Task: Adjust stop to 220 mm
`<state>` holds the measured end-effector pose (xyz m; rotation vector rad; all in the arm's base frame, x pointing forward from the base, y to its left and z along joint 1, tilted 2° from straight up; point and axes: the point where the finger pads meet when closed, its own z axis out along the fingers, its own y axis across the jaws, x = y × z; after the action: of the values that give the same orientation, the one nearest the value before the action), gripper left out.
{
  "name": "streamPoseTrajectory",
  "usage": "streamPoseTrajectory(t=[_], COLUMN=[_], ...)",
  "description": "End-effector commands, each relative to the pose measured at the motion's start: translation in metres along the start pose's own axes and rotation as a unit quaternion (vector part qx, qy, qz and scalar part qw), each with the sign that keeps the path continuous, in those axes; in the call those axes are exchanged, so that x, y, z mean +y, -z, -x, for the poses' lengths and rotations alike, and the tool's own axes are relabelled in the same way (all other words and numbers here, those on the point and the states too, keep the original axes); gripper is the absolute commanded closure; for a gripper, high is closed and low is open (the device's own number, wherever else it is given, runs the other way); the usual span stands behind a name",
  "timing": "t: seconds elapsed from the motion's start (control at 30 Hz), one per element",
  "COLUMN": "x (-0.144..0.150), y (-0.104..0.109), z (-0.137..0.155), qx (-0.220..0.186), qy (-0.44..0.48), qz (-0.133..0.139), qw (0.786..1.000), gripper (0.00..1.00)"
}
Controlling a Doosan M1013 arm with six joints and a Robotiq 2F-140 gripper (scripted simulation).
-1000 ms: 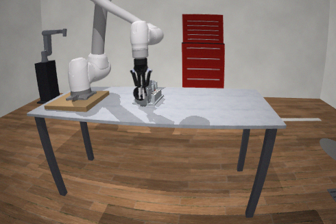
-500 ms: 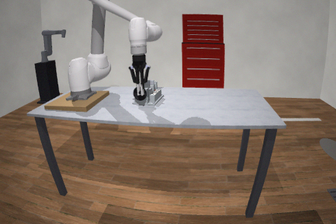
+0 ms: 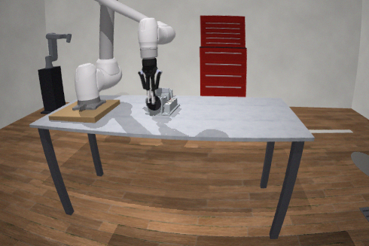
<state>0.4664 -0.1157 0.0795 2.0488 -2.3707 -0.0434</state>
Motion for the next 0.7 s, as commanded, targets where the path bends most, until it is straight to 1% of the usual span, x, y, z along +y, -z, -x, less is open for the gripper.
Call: streamPoseTrajectory(t=[0.0,0.3,0.4,0.67], x=[0.008,0.025,0.026,0.034], y=[0.000,-0.008,-0.010,-0.025], z=[0.000,0.000,0.000,0.000], qx=[0.000,0.000,0.000,0.000], qy=[0.000,0.000,0.000,0.000], qz=[0.001,0.001,0.001,0.001], qw=[1.000,1.000,1.000,1.000], gripper=[0.96,0.96,0.96,0.96])
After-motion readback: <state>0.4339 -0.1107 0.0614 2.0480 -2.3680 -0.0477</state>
